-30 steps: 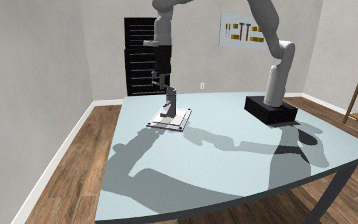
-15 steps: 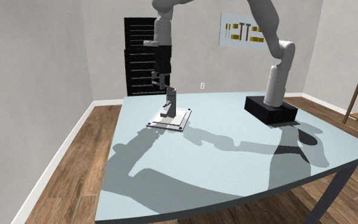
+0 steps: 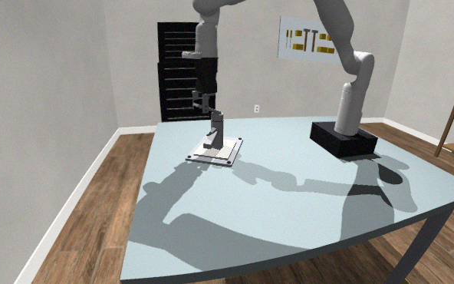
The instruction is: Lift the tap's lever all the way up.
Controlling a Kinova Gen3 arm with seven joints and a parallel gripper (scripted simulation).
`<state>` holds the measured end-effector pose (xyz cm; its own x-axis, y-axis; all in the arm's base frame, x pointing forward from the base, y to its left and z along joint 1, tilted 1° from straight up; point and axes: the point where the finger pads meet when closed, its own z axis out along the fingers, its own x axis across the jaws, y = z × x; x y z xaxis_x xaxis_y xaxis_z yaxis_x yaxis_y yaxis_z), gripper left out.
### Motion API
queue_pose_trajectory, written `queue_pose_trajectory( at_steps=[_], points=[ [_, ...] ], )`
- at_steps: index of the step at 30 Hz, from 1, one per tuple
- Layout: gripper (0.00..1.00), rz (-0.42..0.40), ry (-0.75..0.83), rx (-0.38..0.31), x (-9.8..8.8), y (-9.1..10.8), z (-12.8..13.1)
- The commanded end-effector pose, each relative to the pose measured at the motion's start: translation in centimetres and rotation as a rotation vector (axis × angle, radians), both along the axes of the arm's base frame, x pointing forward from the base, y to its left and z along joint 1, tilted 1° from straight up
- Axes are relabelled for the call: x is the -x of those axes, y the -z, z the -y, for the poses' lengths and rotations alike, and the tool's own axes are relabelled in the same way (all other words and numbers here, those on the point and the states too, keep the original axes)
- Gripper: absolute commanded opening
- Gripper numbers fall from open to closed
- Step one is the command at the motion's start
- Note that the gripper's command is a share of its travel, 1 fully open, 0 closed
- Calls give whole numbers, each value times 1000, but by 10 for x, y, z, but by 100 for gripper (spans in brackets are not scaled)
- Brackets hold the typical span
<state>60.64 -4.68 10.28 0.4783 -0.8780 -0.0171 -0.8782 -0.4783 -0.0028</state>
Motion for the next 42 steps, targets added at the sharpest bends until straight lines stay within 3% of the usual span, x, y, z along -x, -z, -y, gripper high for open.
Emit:
queue_pose_trajectory(
  at_steps=[1, 42],
  points=[
    [100, 2, 0, 0, -1, -1, 0],
    [100, 2, 0, 0, -1, -8, 0]
  ],
)
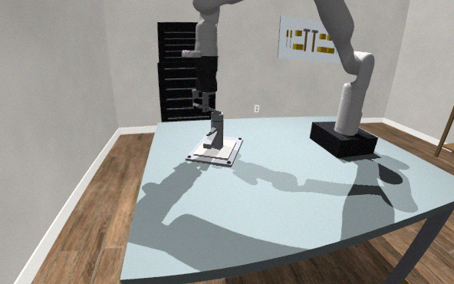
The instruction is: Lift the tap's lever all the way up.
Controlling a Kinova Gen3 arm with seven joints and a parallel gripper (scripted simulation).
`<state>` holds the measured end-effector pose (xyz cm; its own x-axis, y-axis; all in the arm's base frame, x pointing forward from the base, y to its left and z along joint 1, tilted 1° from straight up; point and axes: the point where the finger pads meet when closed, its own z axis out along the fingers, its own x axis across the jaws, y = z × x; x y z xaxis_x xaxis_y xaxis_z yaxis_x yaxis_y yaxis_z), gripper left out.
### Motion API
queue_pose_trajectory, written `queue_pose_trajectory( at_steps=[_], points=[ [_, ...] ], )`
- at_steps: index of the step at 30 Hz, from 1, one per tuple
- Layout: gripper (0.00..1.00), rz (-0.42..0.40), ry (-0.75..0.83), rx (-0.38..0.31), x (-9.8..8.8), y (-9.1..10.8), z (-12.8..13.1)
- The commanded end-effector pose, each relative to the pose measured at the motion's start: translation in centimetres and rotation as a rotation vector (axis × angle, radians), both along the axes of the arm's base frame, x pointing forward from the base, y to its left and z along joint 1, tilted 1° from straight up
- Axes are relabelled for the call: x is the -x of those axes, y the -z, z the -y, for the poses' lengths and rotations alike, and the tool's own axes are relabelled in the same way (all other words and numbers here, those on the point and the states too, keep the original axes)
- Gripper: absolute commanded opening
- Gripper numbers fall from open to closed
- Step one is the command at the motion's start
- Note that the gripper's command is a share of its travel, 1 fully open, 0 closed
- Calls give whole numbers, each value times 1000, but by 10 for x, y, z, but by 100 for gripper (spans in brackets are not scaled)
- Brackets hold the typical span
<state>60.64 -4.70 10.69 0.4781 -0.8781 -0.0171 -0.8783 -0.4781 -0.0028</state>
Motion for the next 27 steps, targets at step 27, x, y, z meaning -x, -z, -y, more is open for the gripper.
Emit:
queue_pose_trajectory(
  at_steps=[27],
  points=[
    [100, 2, 0, 0, -1, -61, 1]
  ],
)
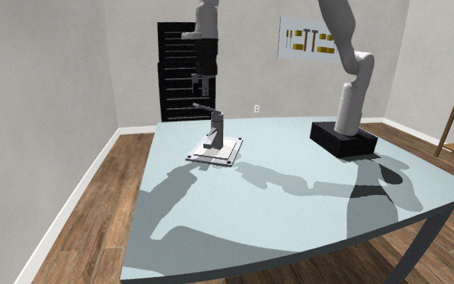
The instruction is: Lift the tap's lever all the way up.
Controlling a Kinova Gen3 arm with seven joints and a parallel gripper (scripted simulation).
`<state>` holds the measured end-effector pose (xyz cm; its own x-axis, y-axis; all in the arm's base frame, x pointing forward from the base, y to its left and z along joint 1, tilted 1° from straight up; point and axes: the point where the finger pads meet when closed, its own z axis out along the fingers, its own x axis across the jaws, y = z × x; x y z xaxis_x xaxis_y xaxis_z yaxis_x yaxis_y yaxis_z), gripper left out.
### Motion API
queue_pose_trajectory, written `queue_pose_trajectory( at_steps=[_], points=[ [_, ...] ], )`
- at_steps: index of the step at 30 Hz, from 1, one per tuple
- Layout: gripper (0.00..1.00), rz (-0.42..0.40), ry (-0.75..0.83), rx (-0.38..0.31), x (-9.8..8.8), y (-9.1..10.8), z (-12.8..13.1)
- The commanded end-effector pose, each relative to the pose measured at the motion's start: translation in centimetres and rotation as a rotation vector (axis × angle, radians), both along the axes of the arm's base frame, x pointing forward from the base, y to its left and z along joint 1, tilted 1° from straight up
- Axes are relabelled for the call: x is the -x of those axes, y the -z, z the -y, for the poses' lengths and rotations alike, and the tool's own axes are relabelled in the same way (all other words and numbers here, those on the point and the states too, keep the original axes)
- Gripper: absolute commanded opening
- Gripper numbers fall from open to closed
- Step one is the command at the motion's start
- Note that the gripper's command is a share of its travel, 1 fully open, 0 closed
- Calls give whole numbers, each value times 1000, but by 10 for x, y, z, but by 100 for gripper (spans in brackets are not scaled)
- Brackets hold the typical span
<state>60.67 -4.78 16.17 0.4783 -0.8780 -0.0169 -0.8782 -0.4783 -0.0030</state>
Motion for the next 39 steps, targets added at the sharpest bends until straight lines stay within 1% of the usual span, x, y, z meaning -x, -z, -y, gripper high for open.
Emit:
queue_pose_trajectory(
  at_steps=[1, 6, 13, 14, 39],
  points=[
    [100, 2, 0, 0, 0, -7, 0],
    [100, 2, 0, 0, 0, -12, 0],
    [100, 2, 0, 0, 0, -12, 0],
    [0, 2, 0, 0, 0, -12, 0],
    [0, 2, 0, 0, 0, -12, 0]
  ],
)
